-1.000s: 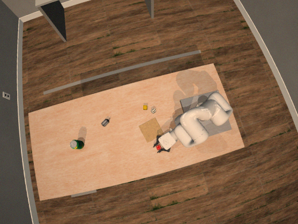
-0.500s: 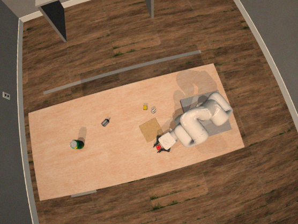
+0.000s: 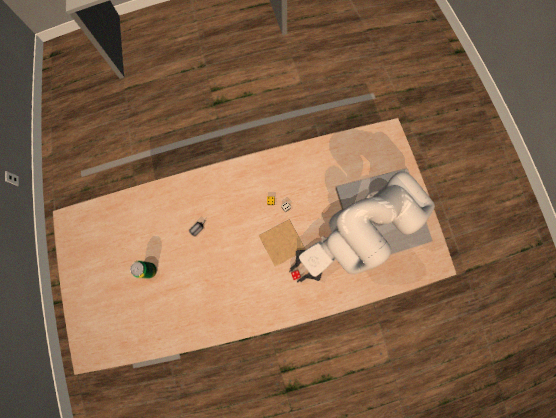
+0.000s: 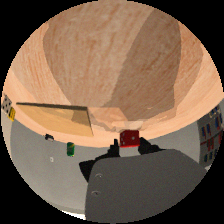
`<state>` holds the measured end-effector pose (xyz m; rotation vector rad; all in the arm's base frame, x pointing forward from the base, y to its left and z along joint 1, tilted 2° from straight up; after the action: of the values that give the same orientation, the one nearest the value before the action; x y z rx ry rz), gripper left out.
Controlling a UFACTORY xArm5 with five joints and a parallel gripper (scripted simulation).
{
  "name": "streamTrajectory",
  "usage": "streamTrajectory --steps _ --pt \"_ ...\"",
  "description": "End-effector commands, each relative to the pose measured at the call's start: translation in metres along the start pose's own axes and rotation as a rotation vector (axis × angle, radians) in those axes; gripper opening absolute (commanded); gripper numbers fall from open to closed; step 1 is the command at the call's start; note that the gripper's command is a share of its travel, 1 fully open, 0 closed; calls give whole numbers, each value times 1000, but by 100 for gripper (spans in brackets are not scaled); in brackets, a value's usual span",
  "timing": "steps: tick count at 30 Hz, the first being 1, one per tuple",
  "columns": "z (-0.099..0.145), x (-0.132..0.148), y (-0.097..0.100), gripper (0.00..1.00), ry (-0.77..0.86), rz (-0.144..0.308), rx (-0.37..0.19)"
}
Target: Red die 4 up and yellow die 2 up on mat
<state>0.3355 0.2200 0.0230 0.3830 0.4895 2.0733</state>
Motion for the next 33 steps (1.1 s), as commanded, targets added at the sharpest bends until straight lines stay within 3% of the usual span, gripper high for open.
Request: streamTrajectory --steps 1,7,17,33 --pt "1 0 13 47 0 0 -3" --pt "1 0 29 47 0 -1 -3" --pt "3 0 32 47 0 -1 -3" --pt "49 2 56 47 0 -6 -3"
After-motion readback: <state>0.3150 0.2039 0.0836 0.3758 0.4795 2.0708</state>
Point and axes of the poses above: the point where the finger pads meet when closed, its own y axis back along the fingers, its own x axis across the jaws, z = x × y, the point moved 3 cm from there along y, back along the fingers, and after that the axes turned 3 degrees about -y, right-handed, at the moved point
